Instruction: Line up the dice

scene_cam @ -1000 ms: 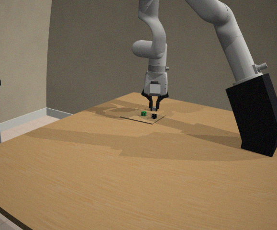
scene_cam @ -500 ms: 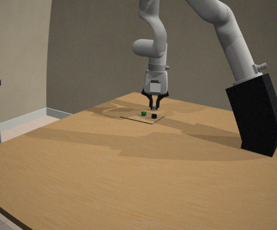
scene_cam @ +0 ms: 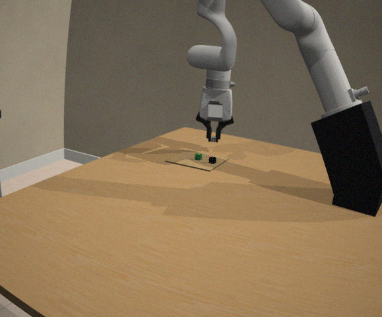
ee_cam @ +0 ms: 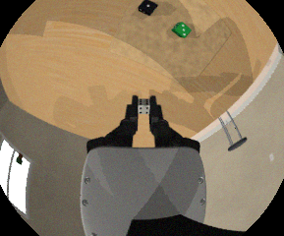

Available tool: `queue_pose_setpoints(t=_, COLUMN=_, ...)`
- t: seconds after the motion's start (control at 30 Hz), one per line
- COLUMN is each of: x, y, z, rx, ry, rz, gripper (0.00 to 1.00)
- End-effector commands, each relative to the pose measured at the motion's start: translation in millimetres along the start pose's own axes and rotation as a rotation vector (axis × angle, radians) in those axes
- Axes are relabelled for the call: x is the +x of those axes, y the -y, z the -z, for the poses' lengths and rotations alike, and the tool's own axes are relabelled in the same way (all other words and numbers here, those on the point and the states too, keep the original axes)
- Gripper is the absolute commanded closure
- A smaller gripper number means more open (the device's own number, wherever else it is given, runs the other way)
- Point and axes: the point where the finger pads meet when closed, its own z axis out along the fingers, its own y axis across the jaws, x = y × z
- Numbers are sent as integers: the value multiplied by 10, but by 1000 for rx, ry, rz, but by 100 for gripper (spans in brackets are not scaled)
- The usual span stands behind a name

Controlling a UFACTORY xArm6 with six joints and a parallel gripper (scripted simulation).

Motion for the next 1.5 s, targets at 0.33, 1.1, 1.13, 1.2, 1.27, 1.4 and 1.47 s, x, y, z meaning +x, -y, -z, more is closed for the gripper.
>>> queue_pose_setpoints(t=0.33, x=-11, y=-12, z=378, rx=11, ry=-11, rz=-1, gripper=89)
queue_pose_setpoints(t=1.1, x=-14, y=-15, z=656, rx=11, ry=-11, rz=-1, gripper=89)
queue_pose_setpoints(t=1.13, x=-14, y=-15, z=656, rx=11, ry=-11, rz=-1, gripper=89)
queue_pose_setpoints(t=1.2, x=-14, y=-15, z=656, rx=11, ry=-11, rz=-1, gripper=89)
queue_pose_setpoints(t=1.27, x=-14, y=-15, z=656, rx=11, ry=-11, rz=-1, gripper=89)
queue_pose_setpoints(t=1.4, x=4, y=-47, z=655, rx=11, ry=-12, rz=31, gripper=89)
queue_pose_setpoints(t=1.47, x=58, y=-137, z=655, rx=11, ry=-16, rz=121, gripper=89)
